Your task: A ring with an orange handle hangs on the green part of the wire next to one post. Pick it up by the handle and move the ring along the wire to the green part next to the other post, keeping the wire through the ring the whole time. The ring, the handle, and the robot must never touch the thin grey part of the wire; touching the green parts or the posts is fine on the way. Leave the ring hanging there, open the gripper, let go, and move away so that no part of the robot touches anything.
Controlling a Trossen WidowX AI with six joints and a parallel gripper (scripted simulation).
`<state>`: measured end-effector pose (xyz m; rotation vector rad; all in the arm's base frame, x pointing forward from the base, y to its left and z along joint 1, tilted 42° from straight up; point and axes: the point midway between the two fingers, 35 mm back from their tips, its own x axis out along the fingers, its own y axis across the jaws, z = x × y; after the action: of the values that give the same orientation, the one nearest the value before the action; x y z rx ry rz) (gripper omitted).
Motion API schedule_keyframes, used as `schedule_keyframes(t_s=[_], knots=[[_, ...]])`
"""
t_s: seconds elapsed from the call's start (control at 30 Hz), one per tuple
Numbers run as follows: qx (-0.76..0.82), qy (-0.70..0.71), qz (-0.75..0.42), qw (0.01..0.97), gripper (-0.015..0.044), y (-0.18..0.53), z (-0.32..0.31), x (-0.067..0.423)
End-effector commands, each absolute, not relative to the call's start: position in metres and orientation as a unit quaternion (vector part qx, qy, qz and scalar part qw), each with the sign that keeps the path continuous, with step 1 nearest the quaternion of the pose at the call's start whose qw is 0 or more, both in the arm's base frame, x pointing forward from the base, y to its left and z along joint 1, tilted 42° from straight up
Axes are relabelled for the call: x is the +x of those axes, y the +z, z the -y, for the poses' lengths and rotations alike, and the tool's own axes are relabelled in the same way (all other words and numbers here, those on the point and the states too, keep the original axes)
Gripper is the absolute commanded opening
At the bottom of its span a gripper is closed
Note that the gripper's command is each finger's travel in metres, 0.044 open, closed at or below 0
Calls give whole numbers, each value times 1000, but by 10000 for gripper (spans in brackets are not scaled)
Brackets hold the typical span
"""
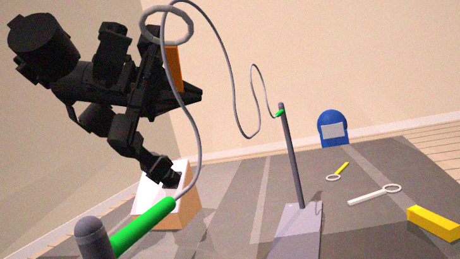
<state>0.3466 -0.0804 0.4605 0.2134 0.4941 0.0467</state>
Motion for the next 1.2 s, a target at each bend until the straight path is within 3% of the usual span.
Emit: schedule_keyframes(t_s=[0.0, 1.17], knots=[[85, 19, -239, 967, -150, 463, 79, 345], [-108, -42, -218, 969, -150, 462, 90, 346]])
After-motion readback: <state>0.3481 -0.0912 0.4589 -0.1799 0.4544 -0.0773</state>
